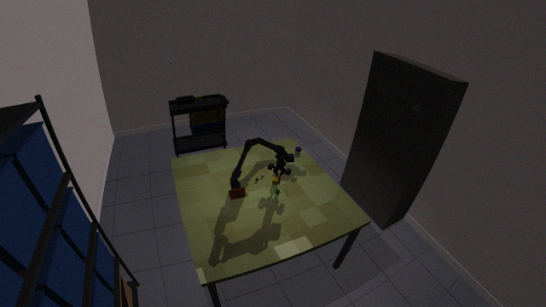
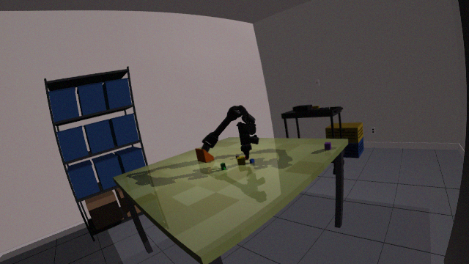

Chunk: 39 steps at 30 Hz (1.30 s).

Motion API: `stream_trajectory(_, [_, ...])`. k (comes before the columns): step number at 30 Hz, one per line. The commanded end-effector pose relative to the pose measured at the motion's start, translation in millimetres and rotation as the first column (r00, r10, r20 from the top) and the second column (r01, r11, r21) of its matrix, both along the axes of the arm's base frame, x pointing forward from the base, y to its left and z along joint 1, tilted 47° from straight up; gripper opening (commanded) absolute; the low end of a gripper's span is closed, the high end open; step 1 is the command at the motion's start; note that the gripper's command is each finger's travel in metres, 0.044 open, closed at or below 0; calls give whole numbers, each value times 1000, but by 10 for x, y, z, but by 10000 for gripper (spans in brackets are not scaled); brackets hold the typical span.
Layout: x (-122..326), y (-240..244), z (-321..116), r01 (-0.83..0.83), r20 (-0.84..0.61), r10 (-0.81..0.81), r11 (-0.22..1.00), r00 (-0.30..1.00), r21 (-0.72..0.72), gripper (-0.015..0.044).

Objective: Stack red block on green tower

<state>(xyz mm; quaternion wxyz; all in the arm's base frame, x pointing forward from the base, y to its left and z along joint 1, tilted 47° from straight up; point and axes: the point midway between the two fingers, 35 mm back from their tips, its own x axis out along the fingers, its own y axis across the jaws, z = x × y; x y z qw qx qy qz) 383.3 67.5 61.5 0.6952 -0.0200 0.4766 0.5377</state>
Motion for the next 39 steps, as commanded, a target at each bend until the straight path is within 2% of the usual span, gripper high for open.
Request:
stream_trajectory(1, [15, -138, 114, 1, 7, -1, 1000, 1000, -5, 0])
stream_trajectory(17, [33, -659, 601, 1, 5, -1, 1000, 1000, -8, 0])
stream_trajectory(24, [37, -670, 627, 1, 5, -1, 1000, 1000, -7, 0])
stream_trajectory(39, [-377, -1466, -159, 19, -13, -20, 999, 1000, -28, 0])
